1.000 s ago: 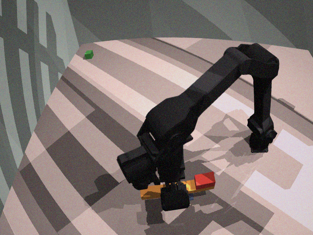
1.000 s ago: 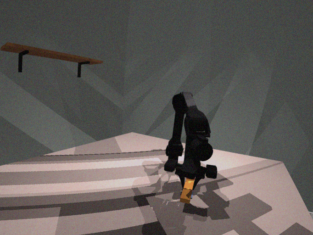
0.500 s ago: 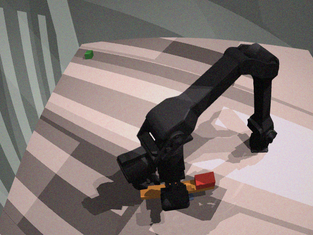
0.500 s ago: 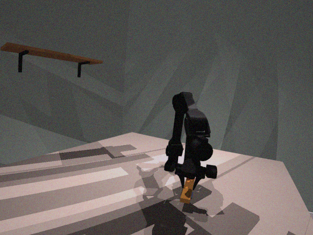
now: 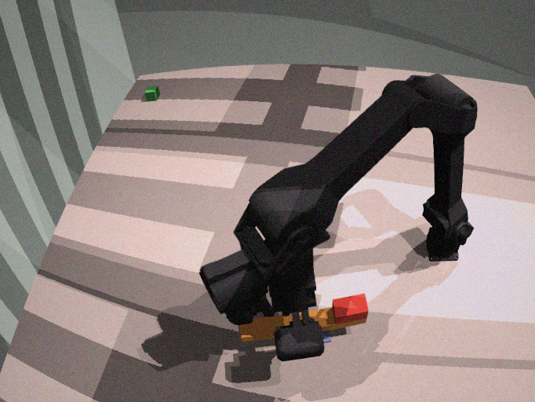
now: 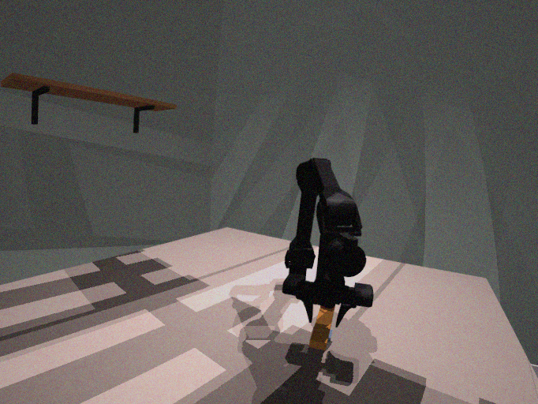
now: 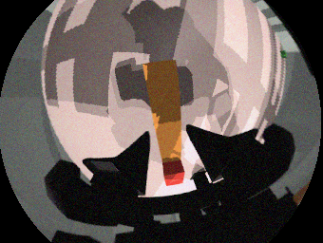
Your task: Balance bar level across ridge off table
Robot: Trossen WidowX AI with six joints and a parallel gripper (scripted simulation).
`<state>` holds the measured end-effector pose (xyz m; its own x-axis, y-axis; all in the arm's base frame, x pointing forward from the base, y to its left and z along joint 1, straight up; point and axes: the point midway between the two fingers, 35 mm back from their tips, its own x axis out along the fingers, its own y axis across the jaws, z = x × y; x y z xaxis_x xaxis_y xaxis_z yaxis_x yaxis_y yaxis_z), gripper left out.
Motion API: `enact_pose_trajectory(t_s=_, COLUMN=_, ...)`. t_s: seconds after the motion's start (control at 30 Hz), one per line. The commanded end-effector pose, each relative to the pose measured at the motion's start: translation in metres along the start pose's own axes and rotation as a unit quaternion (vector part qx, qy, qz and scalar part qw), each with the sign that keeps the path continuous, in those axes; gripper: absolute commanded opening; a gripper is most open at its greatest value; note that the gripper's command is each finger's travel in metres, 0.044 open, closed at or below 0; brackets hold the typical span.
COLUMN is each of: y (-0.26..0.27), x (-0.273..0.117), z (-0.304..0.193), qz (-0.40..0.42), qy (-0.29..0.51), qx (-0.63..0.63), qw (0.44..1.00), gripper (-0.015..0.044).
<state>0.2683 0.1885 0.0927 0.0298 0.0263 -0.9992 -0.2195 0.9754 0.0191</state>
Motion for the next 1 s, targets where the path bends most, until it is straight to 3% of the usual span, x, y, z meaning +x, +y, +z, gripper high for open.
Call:
enact_pose_trajectory(t_s=0.0, y=0.0, x=0.0, z=0.0, qz=0.0, qy=0.0, qx=0.0, qw=1.0, gripper=0.0369)
enact_pose_trajectory(t_s=0.1, y=0.0, x=0.0, z=0.0, qz=0.0, qy=0.0, qx=0.0, qw=1.0, gripper=0.044)
enact_pose_trajectory(t_s=0.23, y=0.001, x=-0.008, z=0.001, qz=0.0, qy=0.0, qx=0.0, qw=1.0, gripper=0.044)
enact_pose_trajectory(t_s=0.5, y=0.001, x=-0.098, z=0.001, qz=0.0, qy=0.0, qx=0.0, qw=1.0, gripper=0.044)
enact_pose_trajectory(t_s=0.97, y=0.001, x=-0.1, z=0.0, qz=0.0, qy=0.0, qx=0.0, qw=1.0, gripper=0.044)
